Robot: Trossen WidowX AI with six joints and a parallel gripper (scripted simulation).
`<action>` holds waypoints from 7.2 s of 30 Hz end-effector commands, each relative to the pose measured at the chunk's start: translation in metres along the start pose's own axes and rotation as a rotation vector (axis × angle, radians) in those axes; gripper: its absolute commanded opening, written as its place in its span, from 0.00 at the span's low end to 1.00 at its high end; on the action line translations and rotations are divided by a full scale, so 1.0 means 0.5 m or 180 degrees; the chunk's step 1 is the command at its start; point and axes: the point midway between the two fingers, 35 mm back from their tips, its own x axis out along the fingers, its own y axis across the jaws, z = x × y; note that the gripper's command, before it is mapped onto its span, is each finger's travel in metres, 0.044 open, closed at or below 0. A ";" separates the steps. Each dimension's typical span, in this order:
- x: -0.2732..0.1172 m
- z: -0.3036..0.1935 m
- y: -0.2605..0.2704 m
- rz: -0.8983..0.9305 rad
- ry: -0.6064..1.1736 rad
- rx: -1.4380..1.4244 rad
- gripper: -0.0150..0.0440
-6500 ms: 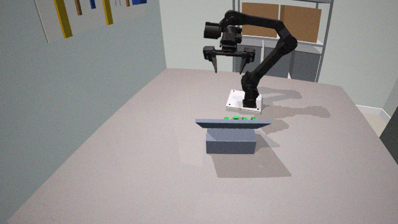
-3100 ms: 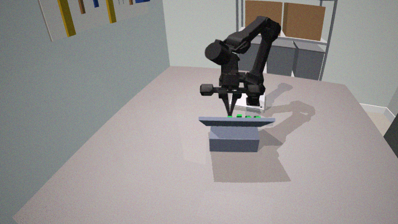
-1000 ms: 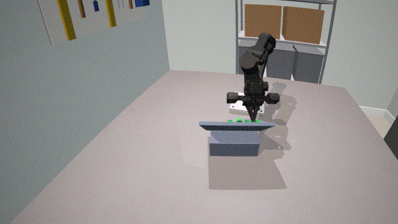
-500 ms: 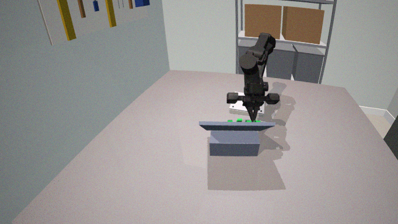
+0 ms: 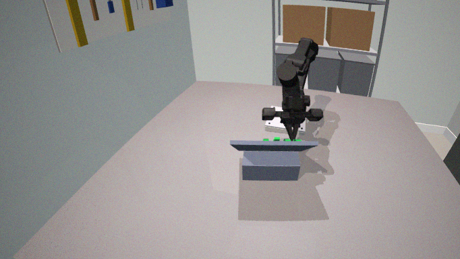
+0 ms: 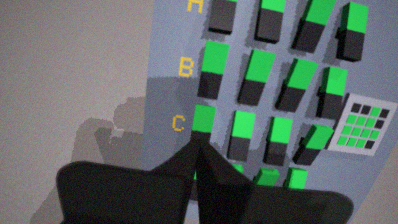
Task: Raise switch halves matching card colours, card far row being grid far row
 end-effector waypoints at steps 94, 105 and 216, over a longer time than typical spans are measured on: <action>-0.002 0.000 -0.058 -0.0019 0.0001 0.0003 0.25; 0.001 0.000 -0.058 -0.0019 0.0001 0.0003 0.25; 0.003 -0.001 -0.115 -0.0026 0.0003 -0.0004 0.25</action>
